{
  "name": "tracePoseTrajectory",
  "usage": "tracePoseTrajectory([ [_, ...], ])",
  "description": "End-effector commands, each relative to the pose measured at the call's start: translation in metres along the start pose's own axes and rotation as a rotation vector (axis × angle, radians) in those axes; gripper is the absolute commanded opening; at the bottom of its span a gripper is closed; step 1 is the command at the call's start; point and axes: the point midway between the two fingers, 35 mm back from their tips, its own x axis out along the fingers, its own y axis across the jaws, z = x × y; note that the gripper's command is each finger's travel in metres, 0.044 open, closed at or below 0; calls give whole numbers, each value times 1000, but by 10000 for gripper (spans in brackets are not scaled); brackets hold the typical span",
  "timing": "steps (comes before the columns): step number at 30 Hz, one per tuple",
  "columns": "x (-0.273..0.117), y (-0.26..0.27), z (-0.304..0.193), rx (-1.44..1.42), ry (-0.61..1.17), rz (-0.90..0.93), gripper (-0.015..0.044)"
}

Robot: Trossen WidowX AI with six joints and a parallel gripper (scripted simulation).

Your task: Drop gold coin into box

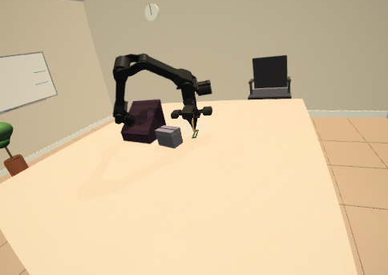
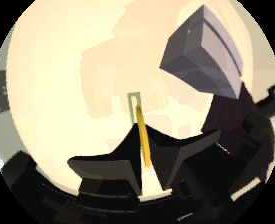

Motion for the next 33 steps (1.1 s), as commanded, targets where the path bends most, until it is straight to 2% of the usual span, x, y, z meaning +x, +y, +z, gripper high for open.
tracePoseTrajectory([
  [1, -14, 4, -1, 9, 8, 10, 0],
  [26, -77, 1, 0, 8, 9, 9, 0],
  [33, -79, 0, 0, -76, 9, 9, 0],
])
